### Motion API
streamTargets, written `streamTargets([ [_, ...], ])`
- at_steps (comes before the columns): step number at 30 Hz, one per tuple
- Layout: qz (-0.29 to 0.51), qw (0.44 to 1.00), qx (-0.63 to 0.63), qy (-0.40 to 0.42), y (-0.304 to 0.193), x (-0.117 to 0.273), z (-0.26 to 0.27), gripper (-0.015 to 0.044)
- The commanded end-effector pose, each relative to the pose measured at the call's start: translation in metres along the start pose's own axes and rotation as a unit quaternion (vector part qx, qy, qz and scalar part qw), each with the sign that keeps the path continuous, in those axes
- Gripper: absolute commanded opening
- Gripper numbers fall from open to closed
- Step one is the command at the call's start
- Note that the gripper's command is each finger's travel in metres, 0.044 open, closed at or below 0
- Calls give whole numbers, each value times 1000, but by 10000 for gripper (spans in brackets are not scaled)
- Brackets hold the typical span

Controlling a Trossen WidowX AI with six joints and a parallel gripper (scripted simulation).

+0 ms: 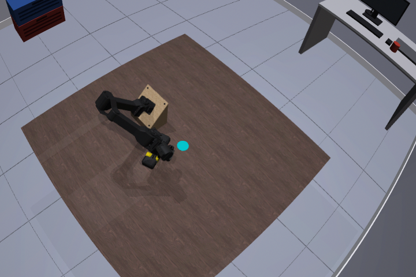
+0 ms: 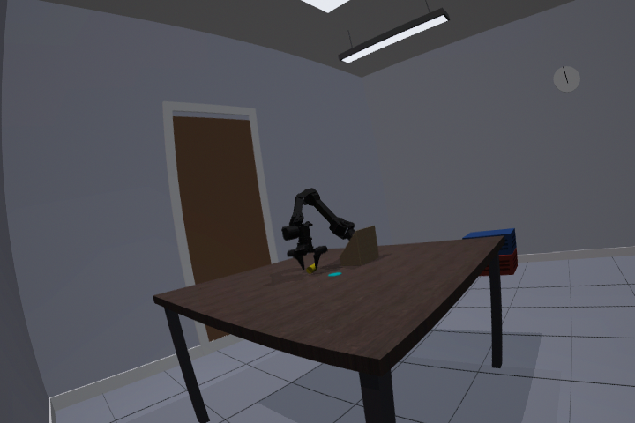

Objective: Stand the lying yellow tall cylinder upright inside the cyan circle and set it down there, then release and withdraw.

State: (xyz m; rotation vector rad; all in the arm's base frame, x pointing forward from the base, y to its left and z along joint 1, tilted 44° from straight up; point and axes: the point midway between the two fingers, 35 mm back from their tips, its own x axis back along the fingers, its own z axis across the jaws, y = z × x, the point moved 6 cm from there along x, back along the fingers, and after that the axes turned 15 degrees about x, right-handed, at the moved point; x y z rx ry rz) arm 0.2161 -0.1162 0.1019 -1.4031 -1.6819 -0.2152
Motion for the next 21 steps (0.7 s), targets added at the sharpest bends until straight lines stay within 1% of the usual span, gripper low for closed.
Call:
streamTargets([
  [1,4,1000,6,0,0,-5,2,257],
  [7,4,1000,6,0,0,-5,2,105],
  [12,4,1000,6,0,0,-3,2,105],
  [21,0,1000,6,4,6,23,1,105],
])
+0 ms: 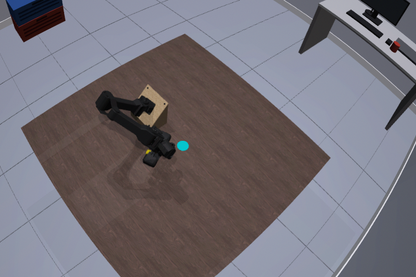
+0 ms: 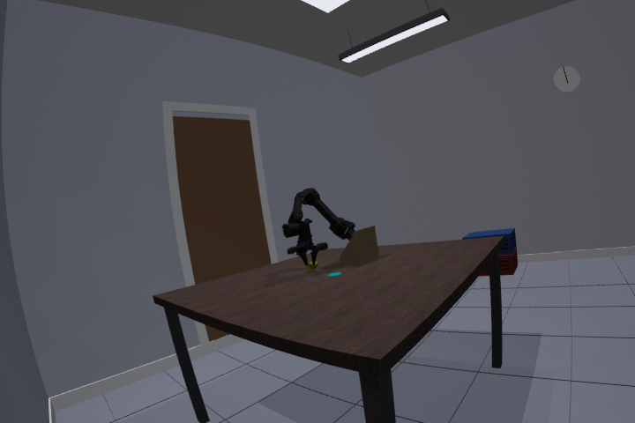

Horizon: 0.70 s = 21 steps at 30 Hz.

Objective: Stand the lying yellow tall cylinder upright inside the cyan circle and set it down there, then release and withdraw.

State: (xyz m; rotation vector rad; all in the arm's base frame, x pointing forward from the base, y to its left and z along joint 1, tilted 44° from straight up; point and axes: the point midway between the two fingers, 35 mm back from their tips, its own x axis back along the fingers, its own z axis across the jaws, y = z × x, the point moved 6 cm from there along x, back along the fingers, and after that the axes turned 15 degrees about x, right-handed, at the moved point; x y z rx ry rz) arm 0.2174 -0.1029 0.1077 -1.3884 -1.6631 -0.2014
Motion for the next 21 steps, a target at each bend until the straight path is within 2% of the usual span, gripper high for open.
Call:
streamTargets([
  [1,-4,1000,-5,-2,2,12,-3,105],
  [21,-3,1000,-4,-2,1,75,-2,105],
])
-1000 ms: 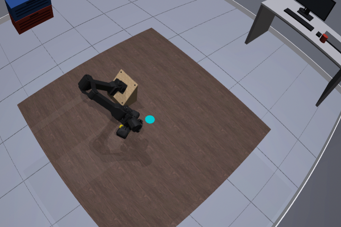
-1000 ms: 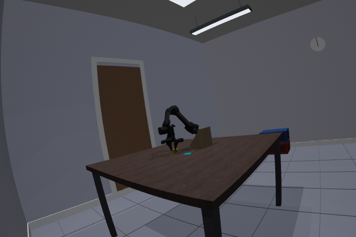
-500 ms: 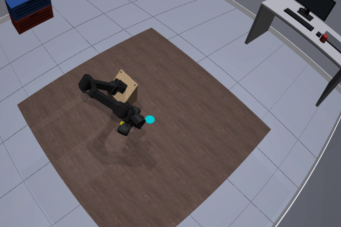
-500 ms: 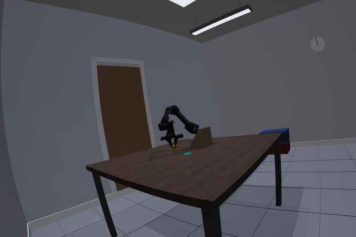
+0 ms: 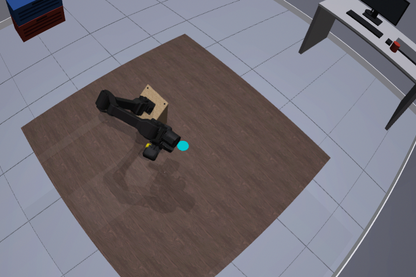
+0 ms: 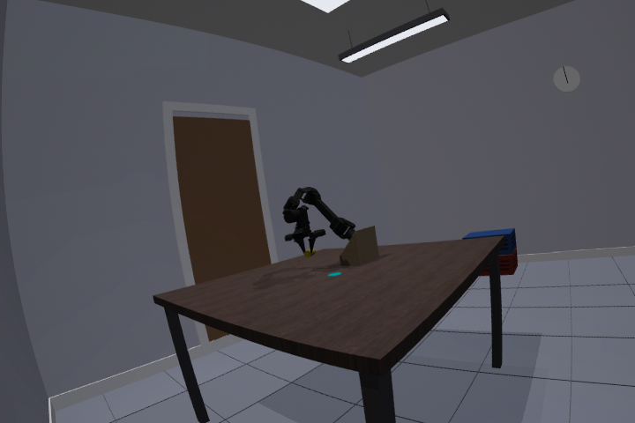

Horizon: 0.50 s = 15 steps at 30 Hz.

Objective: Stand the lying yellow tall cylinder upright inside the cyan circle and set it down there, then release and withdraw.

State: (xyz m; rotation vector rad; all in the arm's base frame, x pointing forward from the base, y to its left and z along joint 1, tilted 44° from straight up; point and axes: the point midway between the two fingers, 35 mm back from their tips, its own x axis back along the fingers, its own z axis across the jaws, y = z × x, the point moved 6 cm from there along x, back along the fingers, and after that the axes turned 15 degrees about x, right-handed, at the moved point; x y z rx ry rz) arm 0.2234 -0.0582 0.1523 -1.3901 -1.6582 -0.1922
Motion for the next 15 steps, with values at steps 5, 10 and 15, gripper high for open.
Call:
streamTargets([
  [5,-4,1000,-7,-4,-5,26,-1,105],
  [10,-5,1000,3,-4,-1,29,1,105],
  [15,-9,999,37,-2,11,32,8,105],
])
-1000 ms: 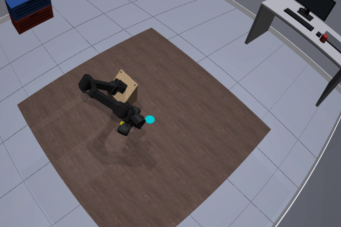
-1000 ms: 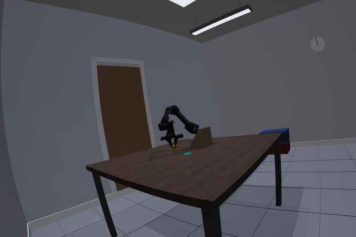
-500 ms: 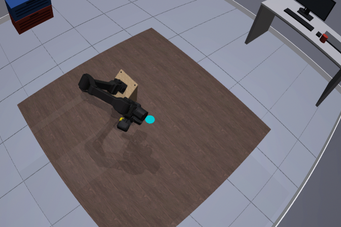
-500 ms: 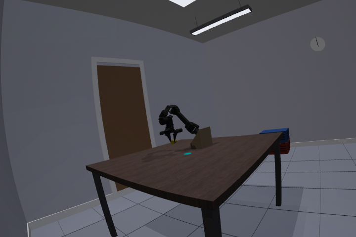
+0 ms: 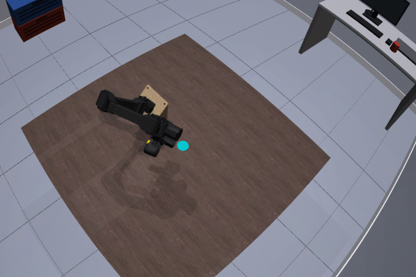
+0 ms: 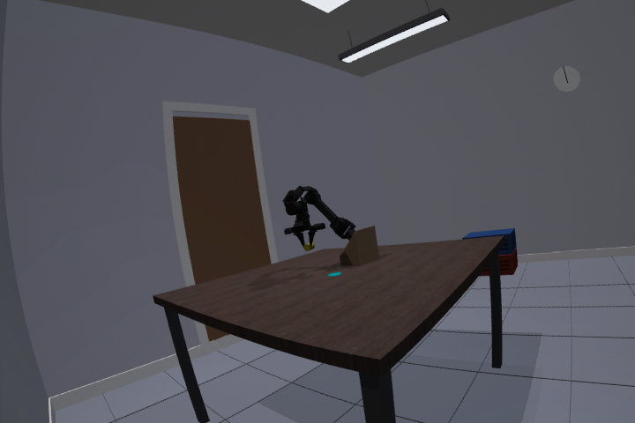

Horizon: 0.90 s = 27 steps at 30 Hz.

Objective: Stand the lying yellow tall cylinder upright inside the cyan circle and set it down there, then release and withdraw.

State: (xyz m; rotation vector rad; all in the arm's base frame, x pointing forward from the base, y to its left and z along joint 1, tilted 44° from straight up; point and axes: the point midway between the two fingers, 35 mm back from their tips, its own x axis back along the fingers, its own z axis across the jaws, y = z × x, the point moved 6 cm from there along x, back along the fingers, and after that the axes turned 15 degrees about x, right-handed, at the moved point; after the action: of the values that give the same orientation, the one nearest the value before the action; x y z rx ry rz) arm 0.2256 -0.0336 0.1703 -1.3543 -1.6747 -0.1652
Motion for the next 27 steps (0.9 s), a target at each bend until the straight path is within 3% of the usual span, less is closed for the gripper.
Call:
streamTargets([
  [1,-2,1000,27,4,11,2,4,105],
  [27,-16,979,201,8,72,13,52,105],
])
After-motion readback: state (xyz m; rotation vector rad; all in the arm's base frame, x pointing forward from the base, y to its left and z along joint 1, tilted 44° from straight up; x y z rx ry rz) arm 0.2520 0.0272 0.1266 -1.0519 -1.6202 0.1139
